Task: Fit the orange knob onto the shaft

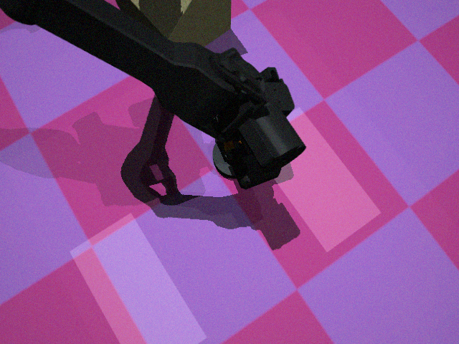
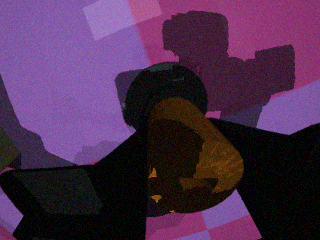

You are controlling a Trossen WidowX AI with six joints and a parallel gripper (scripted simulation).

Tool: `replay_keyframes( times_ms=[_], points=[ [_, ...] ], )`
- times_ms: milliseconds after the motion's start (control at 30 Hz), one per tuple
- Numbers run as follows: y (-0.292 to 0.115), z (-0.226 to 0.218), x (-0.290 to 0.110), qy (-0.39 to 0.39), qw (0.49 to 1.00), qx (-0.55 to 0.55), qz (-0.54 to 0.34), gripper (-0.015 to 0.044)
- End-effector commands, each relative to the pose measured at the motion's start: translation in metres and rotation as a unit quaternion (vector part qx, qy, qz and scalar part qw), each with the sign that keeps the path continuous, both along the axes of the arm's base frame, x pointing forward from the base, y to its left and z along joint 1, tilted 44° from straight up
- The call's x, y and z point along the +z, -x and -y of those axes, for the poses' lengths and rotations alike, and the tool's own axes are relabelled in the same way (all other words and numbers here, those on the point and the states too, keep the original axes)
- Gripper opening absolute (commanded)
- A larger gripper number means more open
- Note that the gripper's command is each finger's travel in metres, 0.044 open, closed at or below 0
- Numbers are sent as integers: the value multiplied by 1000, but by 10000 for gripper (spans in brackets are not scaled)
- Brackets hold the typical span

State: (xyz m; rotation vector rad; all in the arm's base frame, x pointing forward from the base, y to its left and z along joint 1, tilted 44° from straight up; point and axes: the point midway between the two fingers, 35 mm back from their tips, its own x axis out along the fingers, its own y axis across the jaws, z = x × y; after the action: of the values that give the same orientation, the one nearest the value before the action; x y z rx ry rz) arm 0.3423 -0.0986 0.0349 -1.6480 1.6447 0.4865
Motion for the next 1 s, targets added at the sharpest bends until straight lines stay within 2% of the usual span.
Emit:
replay_keyframes(
  times_ms=[0, 200, 500, 967],
  points=[
    [0, -2, -2, -29, 960, -202, 192, 0],
    [1, -4, -1, -47, 892, -327, 310, 0],
    [2, -3, 1, -71, 734, -490, 465, 0],
    [2, 1, 4, -71, 731, -493, 468, 0]
  ],
)
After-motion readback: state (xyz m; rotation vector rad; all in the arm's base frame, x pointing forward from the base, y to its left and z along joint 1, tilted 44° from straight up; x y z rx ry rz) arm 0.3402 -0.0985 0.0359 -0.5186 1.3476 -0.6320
